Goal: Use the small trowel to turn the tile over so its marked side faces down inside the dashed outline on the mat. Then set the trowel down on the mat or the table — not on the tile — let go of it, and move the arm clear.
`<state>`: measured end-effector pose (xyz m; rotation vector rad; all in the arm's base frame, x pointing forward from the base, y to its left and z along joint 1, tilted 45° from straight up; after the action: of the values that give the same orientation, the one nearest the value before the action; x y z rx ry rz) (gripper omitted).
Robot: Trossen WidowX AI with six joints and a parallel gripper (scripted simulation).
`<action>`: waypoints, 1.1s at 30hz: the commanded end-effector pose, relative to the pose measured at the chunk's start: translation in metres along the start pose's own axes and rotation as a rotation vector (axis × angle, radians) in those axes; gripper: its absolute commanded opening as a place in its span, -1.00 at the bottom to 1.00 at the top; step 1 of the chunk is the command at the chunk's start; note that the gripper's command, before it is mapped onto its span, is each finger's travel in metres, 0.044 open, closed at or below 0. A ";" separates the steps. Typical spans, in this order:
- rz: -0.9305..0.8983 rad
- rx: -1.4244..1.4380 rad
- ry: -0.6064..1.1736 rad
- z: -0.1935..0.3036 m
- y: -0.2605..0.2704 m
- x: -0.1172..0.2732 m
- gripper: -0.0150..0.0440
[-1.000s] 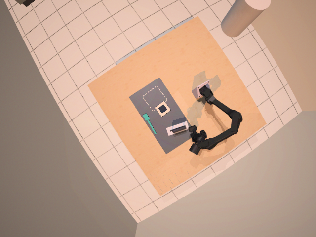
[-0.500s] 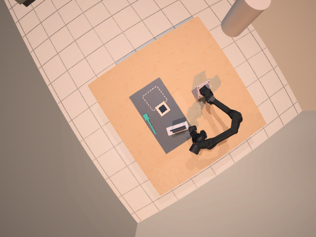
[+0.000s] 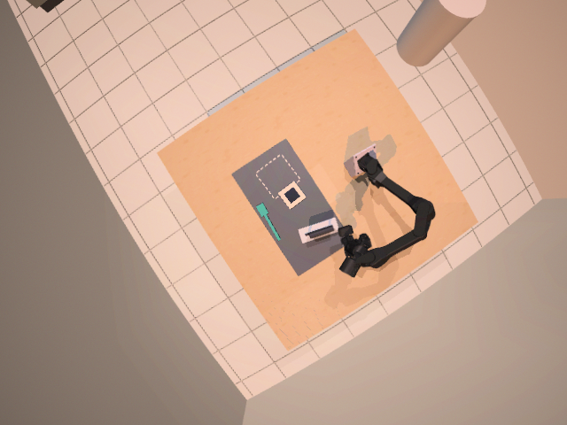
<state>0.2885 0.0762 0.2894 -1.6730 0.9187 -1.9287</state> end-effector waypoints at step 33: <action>-0.007 -0.294 0.001 0.008 0.009 0.002 0.42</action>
<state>0.2919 0.0707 0.2873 -1.7682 1.1138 -1.9049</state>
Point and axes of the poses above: the point midway between the two fingers, 35 mm back from their tips, its own x axis back along the fingers, its own y axis across the jaws, z = x × y, the point moved 10 cm from there along x, back along the fingers, and after that the axes turned 14 degrees about x, right-handed, at the moved point
